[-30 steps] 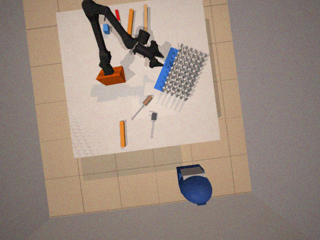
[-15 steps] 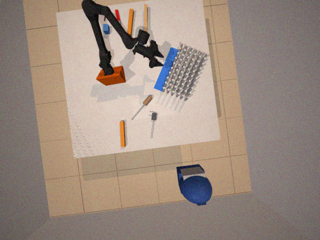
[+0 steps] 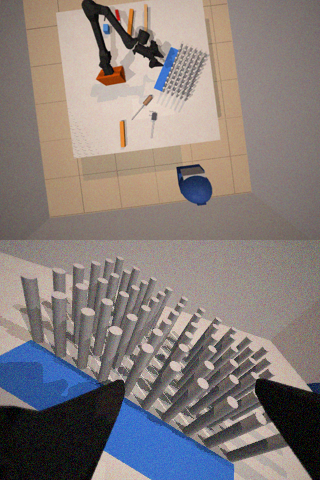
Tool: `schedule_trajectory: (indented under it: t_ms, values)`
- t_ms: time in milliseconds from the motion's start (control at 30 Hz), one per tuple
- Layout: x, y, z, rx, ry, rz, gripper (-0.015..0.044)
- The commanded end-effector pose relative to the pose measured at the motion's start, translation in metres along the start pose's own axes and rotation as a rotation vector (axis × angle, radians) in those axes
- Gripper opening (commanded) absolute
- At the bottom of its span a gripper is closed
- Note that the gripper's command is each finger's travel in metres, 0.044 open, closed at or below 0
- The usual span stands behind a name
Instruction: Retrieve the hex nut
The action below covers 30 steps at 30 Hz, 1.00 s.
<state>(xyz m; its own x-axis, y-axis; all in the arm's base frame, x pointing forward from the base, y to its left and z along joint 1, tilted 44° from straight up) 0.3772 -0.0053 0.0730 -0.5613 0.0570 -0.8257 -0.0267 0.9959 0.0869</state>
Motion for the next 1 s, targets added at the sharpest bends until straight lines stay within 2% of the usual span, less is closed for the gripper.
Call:
schedule_trajectory:
  t_ms: [0, 233, 333, 467, 633, 767, 967]
  values:
    - [0.007, -0.018, 0.009, 0.040, 0.078, -0.069, 0.0440]
    - [0.058, -0.098, 0.036, 0.033, 0.516, -0.404, 0.0440]
    - [0.086, -0.130, 0.037, -0.082, 0.717, -0.545, 0.0440]
    - [0.115, -0.157, 0.032, -0.259, 0.880, -0.658, 0.0440]
    - [0.147, -0.184, 0.017, -0.539, 1.007, -0.756, 0.0440]
    - [0.170, -0.201, 0.000, -0.799, 1.036, -0.804, 0.0440]
    - [0.172, -0.202, -0.002, -0.832, 1.035, -0.808, 0.0440]
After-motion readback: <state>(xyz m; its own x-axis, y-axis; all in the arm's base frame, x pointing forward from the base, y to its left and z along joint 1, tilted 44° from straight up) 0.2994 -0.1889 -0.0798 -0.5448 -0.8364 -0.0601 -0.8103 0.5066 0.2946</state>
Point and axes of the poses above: the point midway between the two fingers, 35 mm back from their tips, its own z axis out along the fingers, its own y axis across the jaws, x = y × z, the point moved 3 cm from there along -z, back along the fingers, and after that the axes turned 14 degrees about -z, right-handed, at the moved point
